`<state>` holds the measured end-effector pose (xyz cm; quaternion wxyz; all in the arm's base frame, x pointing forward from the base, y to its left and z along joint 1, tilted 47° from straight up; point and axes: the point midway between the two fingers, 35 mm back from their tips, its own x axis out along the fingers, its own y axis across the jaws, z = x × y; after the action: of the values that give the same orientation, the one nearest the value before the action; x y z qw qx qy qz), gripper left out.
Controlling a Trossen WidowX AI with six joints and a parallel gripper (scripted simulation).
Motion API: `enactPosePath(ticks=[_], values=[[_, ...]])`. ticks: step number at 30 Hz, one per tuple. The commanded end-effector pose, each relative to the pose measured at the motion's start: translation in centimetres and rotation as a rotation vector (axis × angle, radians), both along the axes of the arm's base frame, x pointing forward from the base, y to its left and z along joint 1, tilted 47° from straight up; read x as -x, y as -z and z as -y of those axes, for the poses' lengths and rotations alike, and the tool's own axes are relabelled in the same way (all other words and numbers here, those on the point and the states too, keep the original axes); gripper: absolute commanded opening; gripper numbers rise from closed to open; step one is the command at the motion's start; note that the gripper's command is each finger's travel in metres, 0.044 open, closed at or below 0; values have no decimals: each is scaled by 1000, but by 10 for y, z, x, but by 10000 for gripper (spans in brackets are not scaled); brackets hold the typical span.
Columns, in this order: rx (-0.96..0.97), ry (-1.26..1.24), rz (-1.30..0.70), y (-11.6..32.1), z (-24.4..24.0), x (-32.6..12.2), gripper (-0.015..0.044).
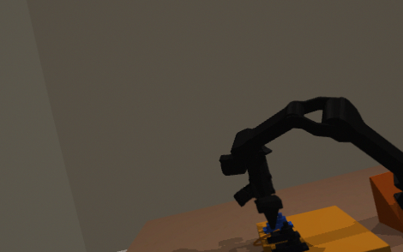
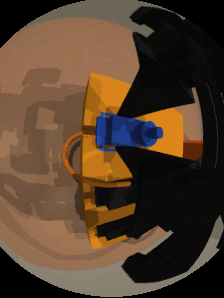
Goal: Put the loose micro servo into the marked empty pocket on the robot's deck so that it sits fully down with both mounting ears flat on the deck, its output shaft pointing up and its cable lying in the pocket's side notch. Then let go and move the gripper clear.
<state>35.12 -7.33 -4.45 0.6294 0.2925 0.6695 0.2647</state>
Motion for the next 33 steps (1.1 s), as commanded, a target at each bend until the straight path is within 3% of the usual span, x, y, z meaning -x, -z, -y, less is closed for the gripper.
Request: enactPosePath(ticks=[1,3,13,18,23,33], values=[[-2,4,1,0,0,0,157],[-2,4,1,0,0,0,187],[-1,4,0,-26,24,-2,187],[6,13,1,-37,40,25,319],[5,6,-7,-69,69,96,440],[8,14,-7,-78,76,106,440]])
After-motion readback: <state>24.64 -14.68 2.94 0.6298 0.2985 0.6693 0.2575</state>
